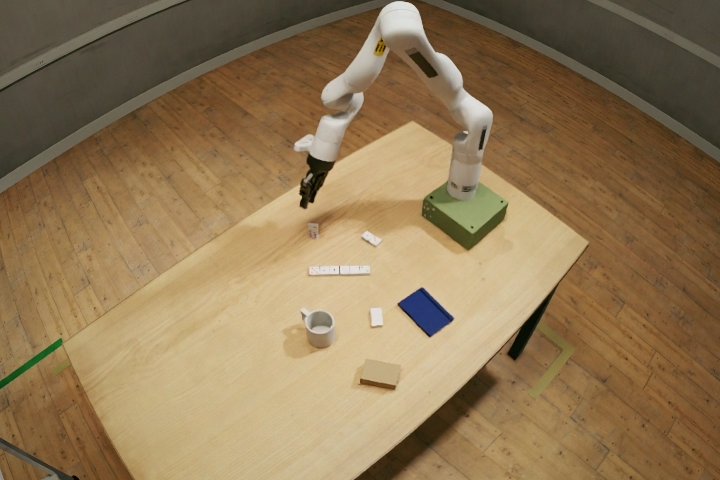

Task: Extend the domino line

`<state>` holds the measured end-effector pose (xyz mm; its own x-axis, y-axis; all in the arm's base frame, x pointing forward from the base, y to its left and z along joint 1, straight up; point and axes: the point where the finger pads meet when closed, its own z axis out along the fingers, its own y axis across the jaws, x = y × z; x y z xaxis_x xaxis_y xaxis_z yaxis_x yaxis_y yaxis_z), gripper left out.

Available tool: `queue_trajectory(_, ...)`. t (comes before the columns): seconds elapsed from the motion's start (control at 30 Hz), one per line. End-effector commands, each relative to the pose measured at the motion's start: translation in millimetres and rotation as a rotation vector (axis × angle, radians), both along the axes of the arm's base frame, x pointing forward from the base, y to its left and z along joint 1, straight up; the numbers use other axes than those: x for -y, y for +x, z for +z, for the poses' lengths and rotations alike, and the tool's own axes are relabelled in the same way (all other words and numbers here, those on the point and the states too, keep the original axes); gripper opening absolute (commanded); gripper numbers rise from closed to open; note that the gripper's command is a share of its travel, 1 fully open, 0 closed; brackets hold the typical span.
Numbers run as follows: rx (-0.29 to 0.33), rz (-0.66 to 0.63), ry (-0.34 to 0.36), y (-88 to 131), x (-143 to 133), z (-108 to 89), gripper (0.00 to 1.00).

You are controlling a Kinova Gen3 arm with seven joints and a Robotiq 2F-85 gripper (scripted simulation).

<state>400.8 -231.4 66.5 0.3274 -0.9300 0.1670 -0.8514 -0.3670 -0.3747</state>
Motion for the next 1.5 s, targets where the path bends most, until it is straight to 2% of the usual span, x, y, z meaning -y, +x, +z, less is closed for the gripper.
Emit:
queue_trajectory(0.0, -0.015, -0.013, 0.01, 0.6, 0.3, 0.9, 0.49)
queue_trajectory(1.47, -0.173, -0.189, 0.11, 1.6, 2.0, 0.0, 0.49)
